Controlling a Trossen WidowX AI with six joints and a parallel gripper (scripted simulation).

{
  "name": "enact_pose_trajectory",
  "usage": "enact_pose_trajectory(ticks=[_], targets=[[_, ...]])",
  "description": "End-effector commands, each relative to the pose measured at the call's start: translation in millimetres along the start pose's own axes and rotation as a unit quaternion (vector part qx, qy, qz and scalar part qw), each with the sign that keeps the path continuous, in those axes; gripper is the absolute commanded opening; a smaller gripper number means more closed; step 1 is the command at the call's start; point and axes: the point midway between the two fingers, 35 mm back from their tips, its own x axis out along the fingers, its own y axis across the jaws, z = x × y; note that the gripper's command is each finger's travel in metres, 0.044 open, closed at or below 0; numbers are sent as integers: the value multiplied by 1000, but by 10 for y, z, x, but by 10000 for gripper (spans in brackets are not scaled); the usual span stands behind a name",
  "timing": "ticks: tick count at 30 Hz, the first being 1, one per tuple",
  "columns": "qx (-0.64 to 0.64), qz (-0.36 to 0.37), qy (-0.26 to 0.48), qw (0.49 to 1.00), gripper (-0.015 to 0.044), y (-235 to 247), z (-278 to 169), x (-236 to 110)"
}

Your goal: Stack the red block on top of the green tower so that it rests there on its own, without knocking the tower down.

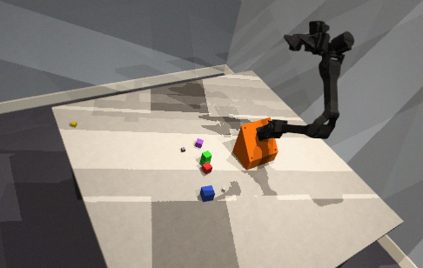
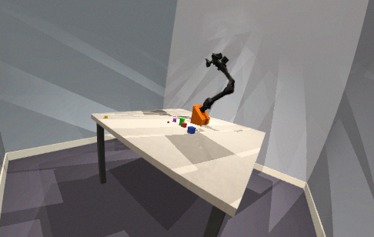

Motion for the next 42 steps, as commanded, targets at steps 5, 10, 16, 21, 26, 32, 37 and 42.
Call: enact_pose_trajectory(ticks=[5, 10, 16, 21, 26, 32, 37, 42], targets=[[4, -3, 17, 1000, 440, -118, -78, 243], [64, -15, 58, 996, 440, -376, -258, 643], [120, -41, 109, 986, 440, -650, -587, 1095], [161, -72, 153, 972, 440, -867, -946, 1432], [198, -112, 195, 954, 440, -1070, -1367, 1711], [231, -161, 242, 928, 440, -1283, -1871, 1931], [258, -214, 293, 896, 440, -1489, -2413, 2058], [272, -272, 341, 858, 440, -1684, -2970, 2091]])
